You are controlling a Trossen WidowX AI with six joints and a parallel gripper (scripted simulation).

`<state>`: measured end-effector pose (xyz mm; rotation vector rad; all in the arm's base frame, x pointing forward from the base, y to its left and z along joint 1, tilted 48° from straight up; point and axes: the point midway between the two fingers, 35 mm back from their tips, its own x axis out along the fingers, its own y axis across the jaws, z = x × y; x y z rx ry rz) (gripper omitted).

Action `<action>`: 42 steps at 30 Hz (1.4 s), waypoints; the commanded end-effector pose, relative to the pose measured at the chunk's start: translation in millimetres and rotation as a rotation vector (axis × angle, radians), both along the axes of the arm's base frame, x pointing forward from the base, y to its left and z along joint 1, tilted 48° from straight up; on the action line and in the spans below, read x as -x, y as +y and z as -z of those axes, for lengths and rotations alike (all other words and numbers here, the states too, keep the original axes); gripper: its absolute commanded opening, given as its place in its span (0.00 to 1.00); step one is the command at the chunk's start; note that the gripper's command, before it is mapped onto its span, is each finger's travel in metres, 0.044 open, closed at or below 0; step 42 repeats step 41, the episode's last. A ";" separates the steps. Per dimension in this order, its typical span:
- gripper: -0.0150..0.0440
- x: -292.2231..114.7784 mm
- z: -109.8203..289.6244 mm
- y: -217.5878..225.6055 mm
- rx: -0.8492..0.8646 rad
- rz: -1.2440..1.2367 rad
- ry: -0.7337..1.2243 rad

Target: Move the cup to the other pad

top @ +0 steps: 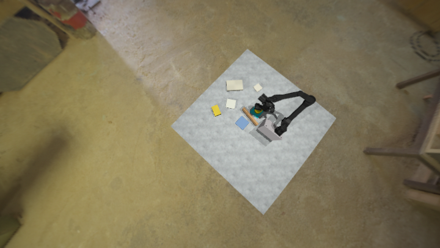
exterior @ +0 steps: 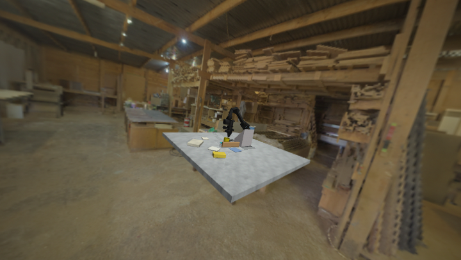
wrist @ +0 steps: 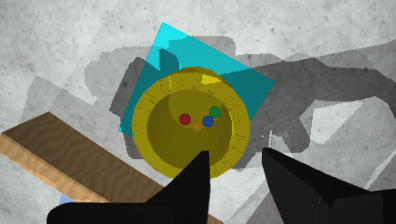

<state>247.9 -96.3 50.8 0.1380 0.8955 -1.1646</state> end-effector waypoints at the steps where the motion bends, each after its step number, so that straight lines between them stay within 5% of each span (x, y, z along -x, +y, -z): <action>1: 0.50 -0.9 -4.8 3.5 0.005 0.002 -0.011; 6: 0.50 1.4 -5.8 7.5 0.006 0.002 -0.010; 17: 0.99 1.5 -4.7 8.0 -0.001 0.000 -0.002; 42: 1.00 11.7 -38.3 52.6 0.010 -0.004 -0.001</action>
